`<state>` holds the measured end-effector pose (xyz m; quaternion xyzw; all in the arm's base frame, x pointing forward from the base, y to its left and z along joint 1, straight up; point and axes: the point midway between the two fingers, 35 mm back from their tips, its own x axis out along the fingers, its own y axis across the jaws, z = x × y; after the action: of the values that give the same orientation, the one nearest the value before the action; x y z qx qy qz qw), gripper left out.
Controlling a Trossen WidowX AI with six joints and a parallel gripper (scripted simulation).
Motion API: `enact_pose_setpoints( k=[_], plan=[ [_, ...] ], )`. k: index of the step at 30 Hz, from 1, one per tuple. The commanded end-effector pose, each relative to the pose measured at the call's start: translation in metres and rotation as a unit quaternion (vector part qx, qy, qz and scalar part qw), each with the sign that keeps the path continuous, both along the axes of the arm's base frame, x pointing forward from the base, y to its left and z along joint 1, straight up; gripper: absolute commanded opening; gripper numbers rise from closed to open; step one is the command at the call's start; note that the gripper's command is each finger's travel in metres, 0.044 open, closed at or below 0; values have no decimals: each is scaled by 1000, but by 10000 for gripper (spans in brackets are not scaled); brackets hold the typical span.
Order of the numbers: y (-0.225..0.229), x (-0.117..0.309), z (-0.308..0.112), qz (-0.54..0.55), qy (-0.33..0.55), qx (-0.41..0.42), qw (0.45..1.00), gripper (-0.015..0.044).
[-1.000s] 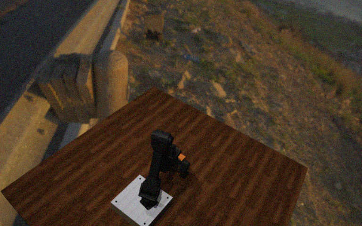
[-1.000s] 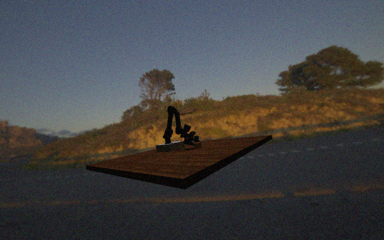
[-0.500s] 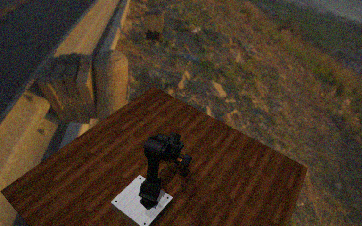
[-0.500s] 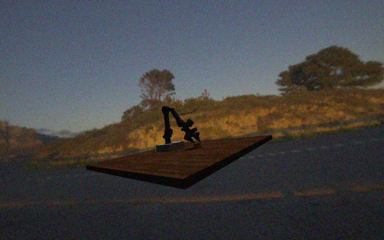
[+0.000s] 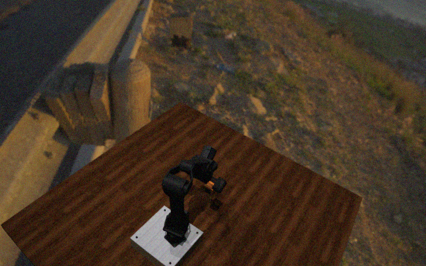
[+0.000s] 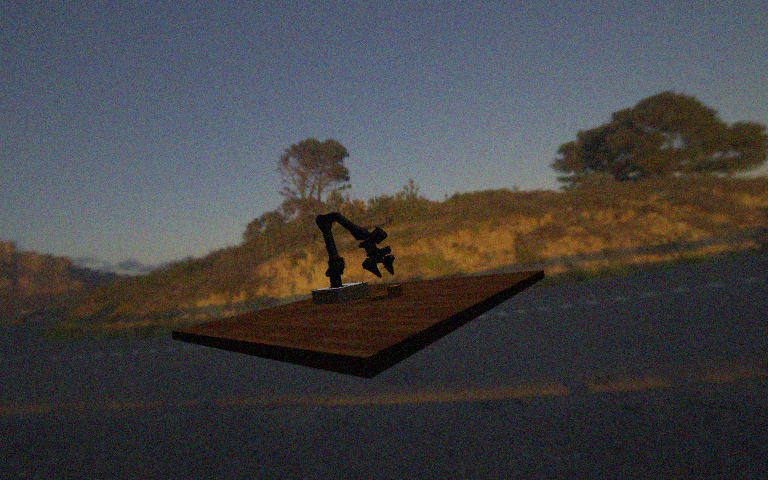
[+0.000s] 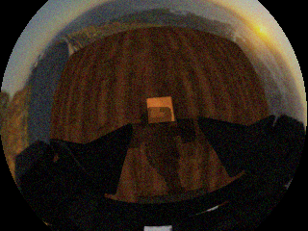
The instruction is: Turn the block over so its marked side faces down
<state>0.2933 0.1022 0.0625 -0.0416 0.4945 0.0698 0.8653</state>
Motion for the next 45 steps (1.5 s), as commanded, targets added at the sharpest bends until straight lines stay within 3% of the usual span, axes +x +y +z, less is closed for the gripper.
enact_pose_setpoints(
  k=[1,15,20,24,45],
  plan=[
    [3,8,5,-1,33,-4,999,440],
    [8,45,24,-1,243,-36,969,440],
    [8,45,22,-1,246,-36,969,440],
    [9,46,-11,-1,246,-36,969,440],
    [9,47,-43,-1,246,-36,969,440]
  ],
)
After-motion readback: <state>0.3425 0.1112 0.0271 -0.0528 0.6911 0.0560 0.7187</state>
